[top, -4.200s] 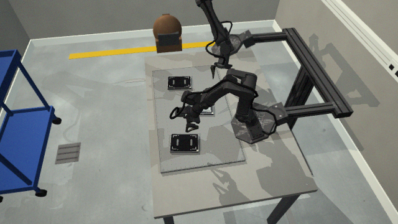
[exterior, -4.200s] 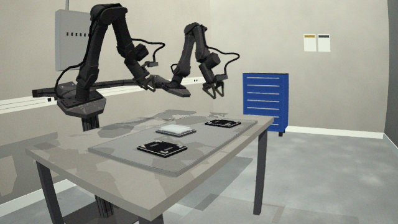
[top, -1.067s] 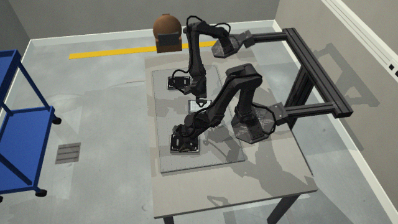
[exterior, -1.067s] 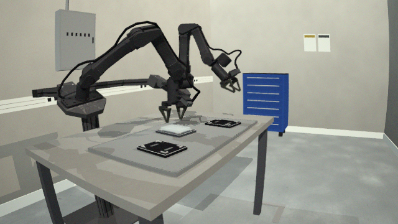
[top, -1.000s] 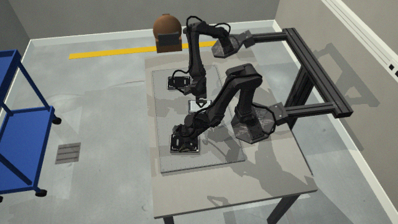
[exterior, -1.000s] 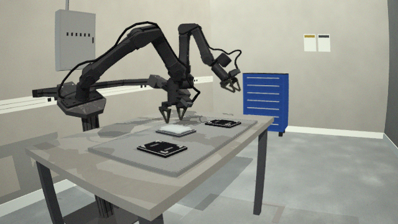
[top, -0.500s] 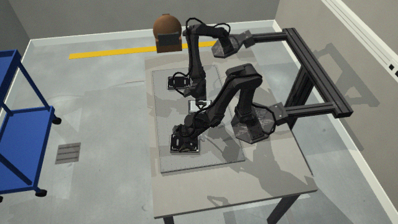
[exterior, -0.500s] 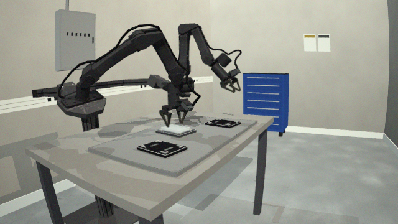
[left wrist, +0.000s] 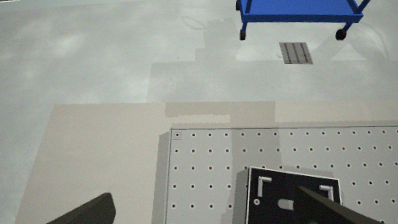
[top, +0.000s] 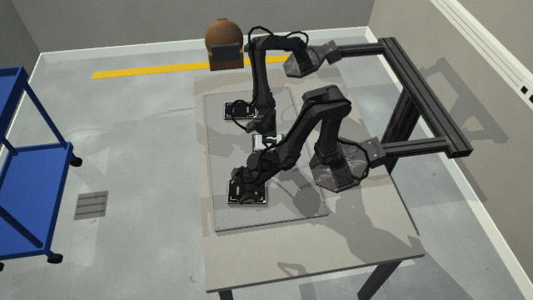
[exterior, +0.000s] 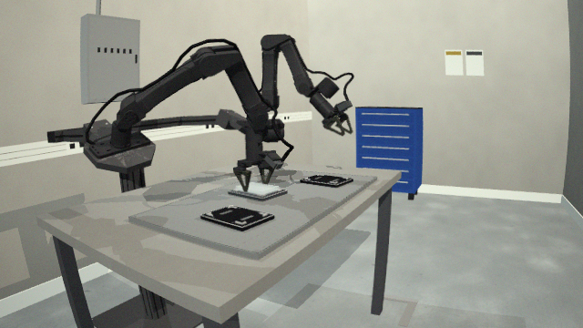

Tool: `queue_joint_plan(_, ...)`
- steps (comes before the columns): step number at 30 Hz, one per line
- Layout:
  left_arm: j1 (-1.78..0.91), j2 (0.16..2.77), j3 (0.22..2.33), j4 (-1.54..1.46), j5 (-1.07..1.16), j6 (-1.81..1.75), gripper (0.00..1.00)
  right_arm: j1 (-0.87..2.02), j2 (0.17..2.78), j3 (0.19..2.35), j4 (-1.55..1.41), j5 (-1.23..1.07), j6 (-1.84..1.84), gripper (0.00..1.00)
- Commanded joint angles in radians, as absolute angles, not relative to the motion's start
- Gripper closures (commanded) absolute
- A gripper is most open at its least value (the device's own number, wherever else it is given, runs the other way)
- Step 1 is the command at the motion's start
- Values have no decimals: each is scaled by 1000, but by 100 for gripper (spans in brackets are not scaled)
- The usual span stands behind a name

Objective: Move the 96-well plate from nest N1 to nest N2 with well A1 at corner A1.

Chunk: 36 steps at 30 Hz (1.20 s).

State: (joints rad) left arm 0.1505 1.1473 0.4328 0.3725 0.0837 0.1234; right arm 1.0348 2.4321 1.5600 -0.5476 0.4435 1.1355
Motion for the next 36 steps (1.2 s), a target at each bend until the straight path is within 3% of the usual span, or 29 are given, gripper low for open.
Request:
queue_joint_plan(1,154,1146,439,395,94,133,0,1042,2427,1581,-530,446,1126,0)
queue_joint_plan(13,154,1146,439,395,94,133,0,1042,2428,1582,-543,446,1128,6)
queue_joint_plan(24,154,1146,439,395,94,133,0,1041,2416,1564,-540,446,1132,21)
queue_joint_plan(25,154,1146,439,395,94,133,0,1041,2416,1564,-540,446,1132,33)
queue_joint_plan(26,154,1146,439,395,94,133,0,1041,2416,1564,-540,446,1132,21)
queue_joint_plan(36,154,1146,439,395,94,133,0,1082,2334,1561,-639,459,1176,21)
